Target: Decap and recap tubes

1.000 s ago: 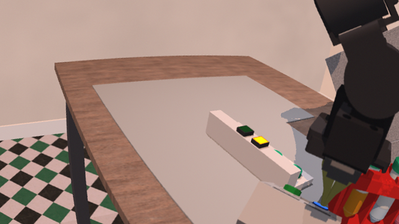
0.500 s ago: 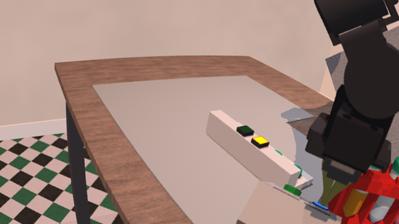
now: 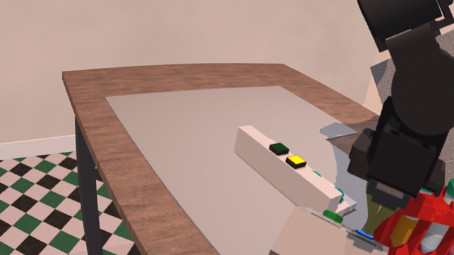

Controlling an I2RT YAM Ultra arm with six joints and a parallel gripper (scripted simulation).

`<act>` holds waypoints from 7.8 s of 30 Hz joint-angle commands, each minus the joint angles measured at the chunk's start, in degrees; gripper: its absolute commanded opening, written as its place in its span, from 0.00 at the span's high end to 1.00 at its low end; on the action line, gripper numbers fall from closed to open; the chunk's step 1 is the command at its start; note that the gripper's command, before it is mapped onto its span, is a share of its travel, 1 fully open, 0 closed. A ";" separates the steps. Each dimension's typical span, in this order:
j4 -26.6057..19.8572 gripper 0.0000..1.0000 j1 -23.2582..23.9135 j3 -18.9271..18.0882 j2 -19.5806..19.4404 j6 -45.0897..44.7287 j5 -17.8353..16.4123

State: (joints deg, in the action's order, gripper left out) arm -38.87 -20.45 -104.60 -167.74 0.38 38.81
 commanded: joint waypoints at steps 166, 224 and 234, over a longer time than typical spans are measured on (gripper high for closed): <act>17.56 0.00 19.44 35.54 35.30 -3.53 1.15; 15.28 0.53 5.08 45.25 35.19 15.22 0.84; 25.33 0.53 9.74 46.04 29.79 9.17 1.27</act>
State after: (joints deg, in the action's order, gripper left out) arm -18.13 -11.20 -58.59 -136.90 12.38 39.83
